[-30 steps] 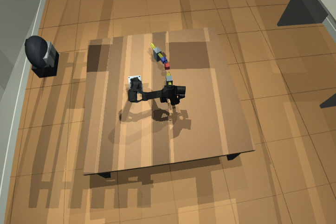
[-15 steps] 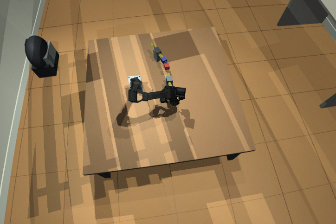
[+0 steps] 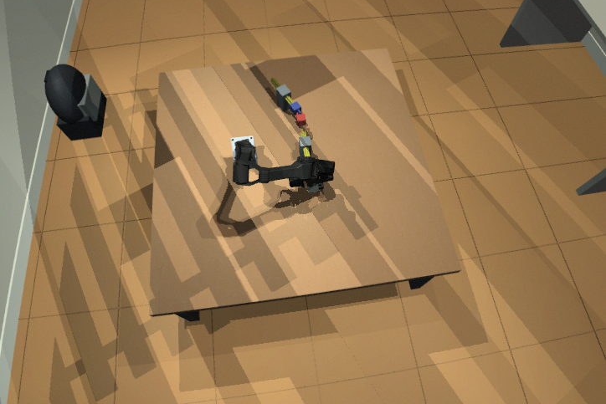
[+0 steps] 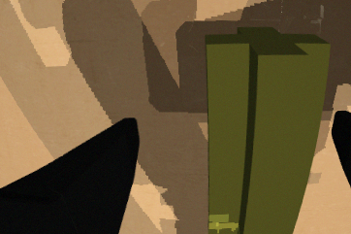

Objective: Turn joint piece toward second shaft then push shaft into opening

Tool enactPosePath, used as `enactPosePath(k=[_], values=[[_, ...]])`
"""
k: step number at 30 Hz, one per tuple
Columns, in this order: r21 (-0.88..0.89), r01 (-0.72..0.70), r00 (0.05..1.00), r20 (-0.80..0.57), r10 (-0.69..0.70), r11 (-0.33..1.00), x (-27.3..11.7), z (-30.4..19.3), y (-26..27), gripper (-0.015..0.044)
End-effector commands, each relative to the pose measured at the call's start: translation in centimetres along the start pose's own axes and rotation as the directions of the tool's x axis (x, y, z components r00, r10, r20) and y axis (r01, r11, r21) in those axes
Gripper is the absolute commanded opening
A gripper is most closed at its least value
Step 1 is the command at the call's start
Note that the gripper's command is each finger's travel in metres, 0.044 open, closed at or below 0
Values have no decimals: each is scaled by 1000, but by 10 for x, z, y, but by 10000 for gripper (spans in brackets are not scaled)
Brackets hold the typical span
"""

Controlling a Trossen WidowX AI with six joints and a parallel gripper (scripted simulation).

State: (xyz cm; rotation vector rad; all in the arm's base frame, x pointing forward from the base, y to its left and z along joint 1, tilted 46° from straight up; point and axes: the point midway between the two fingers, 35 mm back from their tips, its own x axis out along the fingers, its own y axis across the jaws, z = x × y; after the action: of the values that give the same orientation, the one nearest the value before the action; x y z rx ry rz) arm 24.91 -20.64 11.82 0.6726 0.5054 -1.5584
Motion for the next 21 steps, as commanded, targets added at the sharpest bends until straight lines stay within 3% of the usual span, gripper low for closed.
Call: enactPosePath(k=[1,8,18,21], values=[[-4,-1,1000,-3,1,1000,1,-1,0,282],[-4,-1,1000,-3,1,1000,1,-1,0,102],[-4,-1,1000,-3,1,1000,1,-1,0,102],[-4,-1,1000,-3,1,1000,1,-1,0,67]])
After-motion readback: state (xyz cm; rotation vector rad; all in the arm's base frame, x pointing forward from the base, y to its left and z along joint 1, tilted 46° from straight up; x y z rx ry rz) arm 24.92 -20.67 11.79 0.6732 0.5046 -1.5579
